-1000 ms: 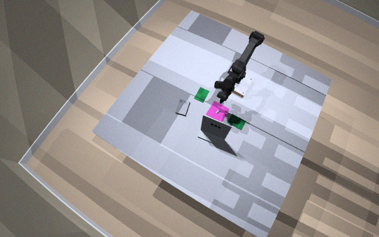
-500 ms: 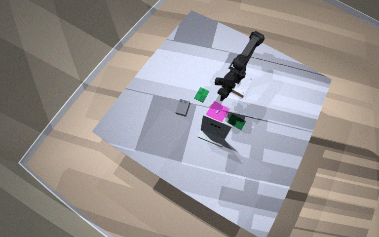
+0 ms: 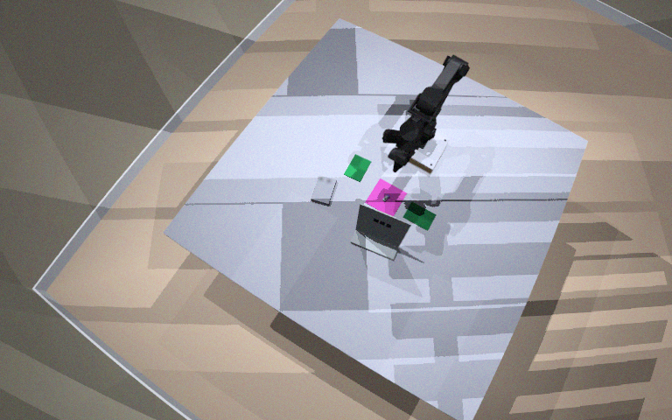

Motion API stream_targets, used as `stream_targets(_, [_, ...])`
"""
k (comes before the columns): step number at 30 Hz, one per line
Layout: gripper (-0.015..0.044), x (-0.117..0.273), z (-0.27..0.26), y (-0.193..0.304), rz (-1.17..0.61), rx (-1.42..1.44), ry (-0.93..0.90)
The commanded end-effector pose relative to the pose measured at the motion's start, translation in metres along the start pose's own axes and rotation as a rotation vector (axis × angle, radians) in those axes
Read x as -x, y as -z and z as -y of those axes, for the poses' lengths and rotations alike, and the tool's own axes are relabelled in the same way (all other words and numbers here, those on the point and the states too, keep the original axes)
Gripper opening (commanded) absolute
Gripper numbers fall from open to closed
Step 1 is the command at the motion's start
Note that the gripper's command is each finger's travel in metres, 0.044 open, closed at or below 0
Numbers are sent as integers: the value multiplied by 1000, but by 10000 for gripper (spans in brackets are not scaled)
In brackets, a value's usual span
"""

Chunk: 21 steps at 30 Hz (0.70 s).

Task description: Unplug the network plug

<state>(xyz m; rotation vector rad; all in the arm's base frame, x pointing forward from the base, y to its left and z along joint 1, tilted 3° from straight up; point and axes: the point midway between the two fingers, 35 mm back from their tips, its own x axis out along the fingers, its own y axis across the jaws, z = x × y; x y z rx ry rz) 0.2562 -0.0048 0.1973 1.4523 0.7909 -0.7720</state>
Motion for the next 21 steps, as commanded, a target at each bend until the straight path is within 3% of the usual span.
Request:
stream_targets(1, [156,10,-6,1,-3,6,-4])
stream_targets(3, [156,11,-7,1,-3,6,-5])
stream_targets(14, [440,11,-7,1,-3,6,-5])
stream_targets(21, [440,11,-7,1,-3,6,-5])
